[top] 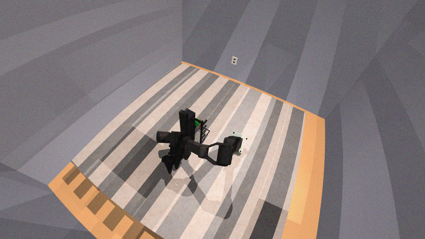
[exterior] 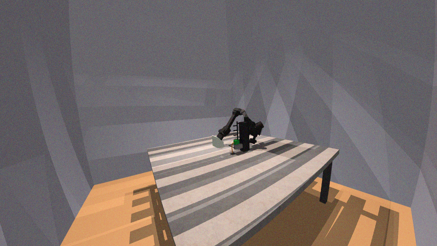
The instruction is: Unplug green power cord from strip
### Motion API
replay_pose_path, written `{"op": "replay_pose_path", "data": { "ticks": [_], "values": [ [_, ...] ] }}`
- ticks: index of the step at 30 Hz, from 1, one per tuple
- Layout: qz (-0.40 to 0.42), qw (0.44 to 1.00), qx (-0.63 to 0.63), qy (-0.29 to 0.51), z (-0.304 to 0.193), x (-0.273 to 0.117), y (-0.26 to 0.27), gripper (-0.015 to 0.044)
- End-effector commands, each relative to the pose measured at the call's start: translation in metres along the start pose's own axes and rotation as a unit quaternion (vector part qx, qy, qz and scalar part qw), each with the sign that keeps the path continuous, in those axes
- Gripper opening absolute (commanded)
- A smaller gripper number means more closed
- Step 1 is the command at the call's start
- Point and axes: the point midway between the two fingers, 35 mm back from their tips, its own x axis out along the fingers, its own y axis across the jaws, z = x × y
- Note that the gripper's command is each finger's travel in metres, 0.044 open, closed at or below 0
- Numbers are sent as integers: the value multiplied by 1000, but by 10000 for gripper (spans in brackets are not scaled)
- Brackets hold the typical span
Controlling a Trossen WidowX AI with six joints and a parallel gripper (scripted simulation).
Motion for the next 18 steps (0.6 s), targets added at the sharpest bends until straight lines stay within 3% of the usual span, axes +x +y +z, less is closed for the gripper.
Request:
{"op": "replay_pose_path", "data": {
  "ticks": [1,9,18],
  "values": [
    [2,1000,1,3,-1,-1,0,374],
    [71,979,94,166,-64,-48,-4,164],
    [75,887,250,380,-128,-138,-12,160]
  ]
}}
